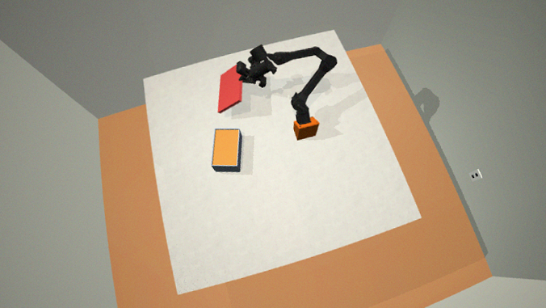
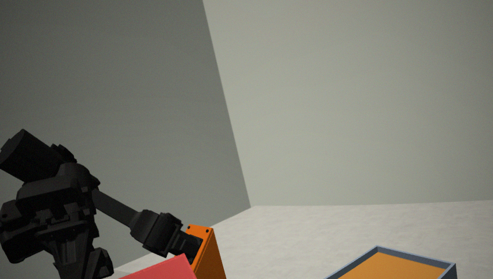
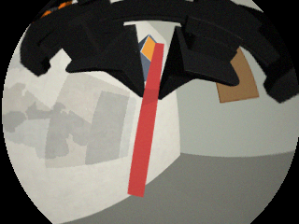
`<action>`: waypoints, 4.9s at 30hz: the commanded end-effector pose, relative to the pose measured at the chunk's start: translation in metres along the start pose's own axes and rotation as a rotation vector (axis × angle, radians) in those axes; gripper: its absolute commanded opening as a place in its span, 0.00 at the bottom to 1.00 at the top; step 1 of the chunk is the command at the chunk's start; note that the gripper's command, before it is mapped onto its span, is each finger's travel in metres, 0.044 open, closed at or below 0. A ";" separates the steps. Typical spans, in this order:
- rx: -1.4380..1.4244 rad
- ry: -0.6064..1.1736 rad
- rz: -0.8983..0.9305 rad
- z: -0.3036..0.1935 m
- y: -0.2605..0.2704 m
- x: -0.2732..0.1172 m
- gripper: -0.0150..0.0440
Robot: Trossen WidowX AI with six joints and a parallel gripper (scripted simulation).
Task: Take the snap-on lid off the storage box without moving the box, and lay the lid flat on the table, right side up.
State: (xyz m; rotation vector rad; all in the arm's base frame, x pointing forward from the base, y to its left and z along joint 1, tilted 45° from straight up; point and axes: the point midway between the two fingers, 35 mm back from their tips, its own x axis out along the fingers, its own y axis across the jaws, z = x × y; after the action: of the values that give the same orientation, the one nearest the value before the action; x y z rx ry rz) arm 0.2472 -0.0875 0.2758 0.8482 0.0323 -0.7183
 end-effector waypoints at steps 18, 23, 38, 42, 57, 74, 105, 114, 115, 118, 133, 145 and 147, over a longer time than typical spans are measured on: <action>-0.002 0.006 0.014 0.000 -0.009 0.010 0.25; -0.002 0.005 0.014 0.000 -0.012 0.012 0.25; -0.002 0.005 0.015 0.000 -0.021 0.020 0.25; -0.002 0.004 0.015 0.000 -0.024 0.022 0.25; -0.003 0.004 0.015 0.000 -0.033 0.030 0.25; -0.003 0.003 0.016 0.000 -0.043 0.038 0.25; -0.004 0.002 0.017 0.000 -0.062 0.054 0.25; -0.005 0.001 0.017 0.000 -0.067 0.059 0.25; -0.005 0.001 0.017 0.000 -0.068 0.060 0.25; -0.005 0.001 0.017 0.000 -0.069 0.061 0.25; -0.006 0.001 0.017 0.000 -0.078 0.069 0.25; -0.006 0.001 0.017 0.000 -0.086 0.075 0.25; -0.006 0.001 0.017 0.000 -0.087 0.076 0.25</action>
State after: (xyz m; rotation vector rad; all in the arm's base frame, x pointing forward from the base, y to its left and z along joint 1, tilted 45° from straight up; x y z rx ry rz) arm 0.2556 -0.1661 0.2018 0.8402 0.0137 -0.6844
